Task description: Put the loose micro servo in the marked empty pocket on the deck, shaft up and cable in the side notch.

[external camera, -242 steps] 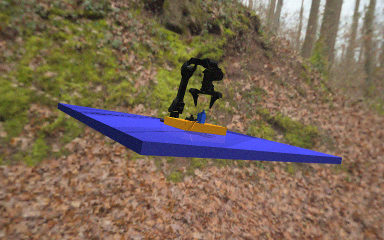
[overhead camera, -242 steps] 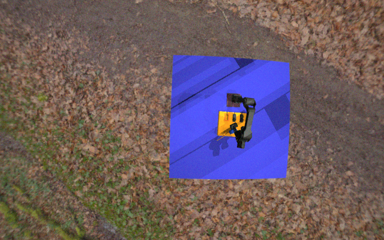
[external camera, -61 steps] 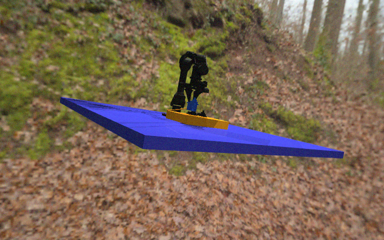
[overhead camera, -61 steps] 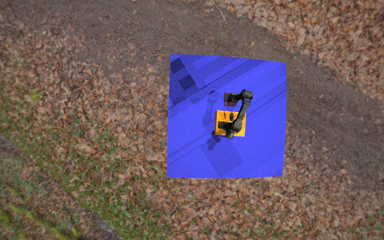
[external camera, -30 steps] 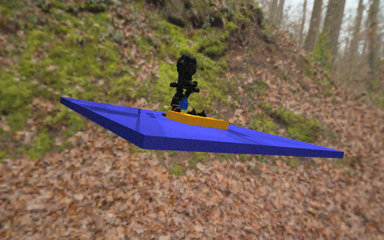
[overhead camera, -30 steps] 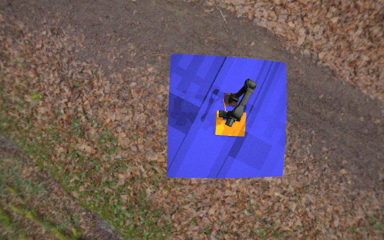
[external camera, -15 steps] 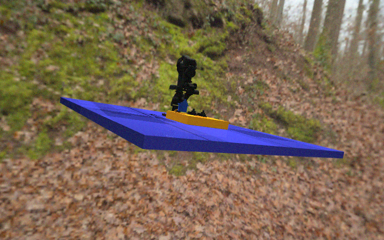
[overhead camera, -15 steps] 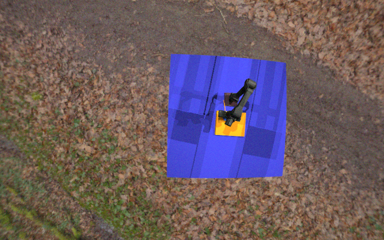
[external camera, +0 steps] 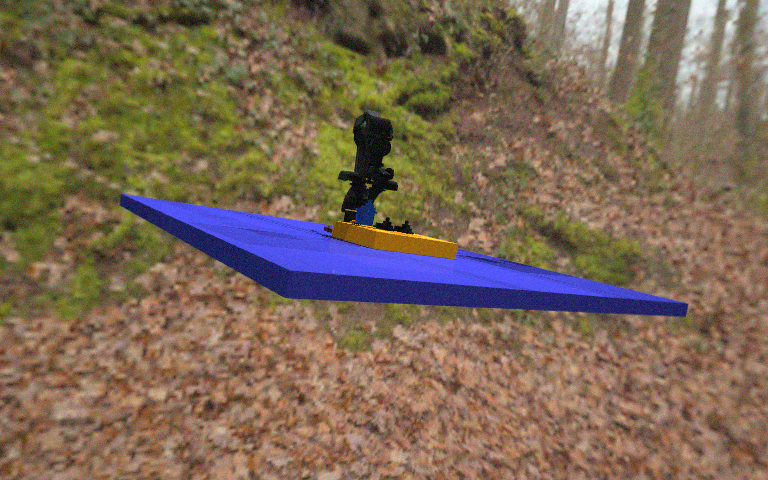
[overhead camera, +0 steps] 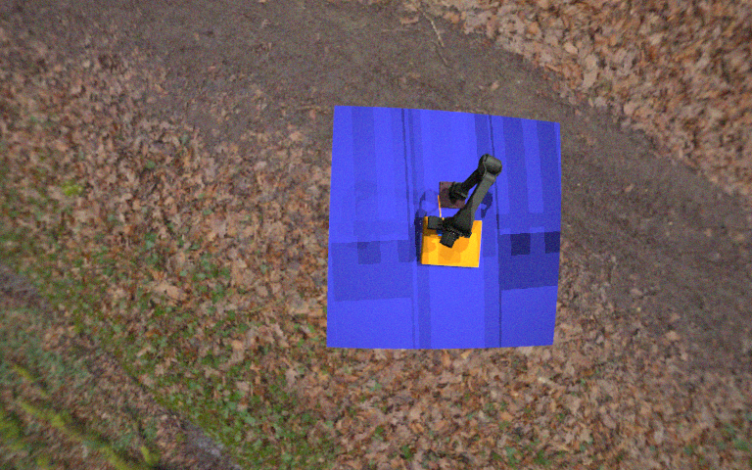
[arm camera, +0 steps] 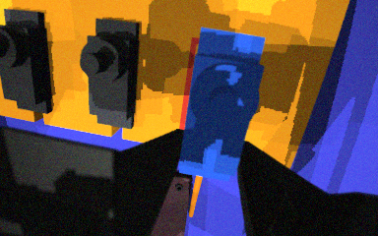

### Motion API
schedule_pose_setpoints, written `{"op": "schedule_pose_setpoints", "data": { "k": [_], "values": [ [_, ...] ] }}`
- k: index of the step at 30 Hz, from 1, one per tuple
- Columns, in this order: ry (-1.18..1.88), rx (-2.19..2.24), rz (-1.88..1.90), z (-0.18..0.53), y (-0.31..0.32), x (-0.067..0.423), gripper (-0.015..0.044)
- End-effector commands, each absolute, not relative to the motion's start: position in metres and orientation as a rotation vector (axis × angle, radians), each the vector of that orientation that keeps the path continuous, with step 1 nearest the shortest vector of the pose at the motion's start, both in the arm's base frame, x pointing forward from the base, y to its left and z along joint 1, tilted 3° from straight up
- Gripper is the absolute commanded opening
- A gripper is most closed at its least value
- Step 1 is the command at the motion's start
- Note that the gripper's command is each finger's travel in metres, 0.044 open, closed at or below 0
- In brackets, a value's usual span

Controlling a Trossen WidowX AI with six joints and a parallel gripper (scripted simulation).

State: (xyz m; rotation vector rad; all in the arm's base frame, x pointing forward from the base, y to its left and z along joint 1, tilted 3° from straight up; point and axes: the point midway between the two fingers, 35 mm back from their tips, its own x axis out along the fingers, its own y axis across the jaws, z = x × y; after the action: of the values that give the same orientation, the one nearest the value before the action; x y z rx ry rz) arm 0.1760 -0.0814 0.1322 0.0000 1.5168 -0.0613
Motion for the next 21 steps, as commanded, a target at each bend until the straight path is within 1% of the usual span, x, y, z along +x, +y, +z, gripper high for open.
{"op": "schedule_pose_setpoints", "data": {
  "k": [1,21],
  "values": [
    [1.516,0.0,-0.054,0.1282,-0.0809,0.1762,0.0],
    [1.516,0.0,-0.054,0.1199,-0.0812,0.1766,0.0]
  ]
}}
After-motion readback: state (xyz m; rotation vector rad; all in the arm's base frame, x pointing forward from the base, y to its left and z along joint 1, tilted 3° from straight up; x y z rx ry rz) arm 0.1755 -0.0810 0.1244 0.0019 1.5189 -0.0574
